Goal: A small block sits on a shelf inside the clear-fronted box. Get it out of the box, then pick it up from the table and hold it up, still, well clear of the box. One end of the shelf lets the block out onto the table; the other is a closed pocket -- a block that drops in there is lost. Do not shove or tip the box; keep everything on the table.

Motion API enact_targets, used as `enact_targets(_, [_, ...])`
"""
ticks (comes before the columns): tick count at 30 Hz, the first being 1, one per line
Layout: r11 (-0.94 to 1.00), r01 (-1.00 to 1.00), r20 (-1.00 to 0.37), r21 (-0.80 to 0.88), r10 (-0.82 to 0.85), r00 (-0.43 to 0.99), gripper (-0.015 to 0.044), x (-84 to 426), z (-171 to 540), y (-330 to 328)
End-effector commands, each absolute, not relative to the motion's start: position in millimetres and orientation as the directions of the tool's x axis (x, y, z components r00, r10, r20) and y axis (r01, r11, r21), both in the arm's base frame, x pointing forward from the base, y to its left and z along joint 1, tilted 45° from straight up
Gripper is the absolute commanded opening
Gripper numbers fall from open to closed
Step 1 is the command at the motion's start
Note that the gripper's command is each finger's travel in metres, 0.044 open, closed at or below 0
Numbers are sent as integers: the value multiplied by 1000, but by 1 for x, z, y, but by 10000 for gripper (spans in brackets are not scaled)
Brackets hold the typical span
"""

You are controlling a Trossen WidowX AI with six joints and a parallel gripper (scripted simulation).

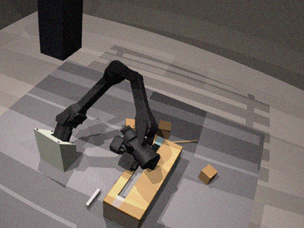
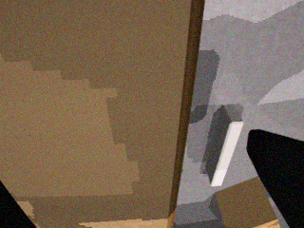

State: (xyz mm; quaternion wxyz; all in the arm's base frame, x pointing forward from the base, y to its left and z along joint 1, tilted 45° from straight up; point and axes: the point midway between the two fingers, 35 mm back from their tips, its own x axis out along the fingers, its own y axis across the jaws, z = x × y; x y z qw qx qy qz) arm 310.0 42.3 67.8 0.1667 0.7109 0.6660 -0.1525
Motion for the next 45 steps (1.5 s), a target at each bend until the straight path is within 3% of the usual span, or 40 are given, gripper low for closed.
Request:
enact_targets(1, [-58, 998, -435, 26, 898, 64, 400, 308, 73, 50])
enact_targets(37, [-58, 998, -433, 26, 899, 64, 400, 311, 117, 93])
enact_targets(45, [-58, 998, -439, 29, 896, 65, 400, 309, 150, 51])
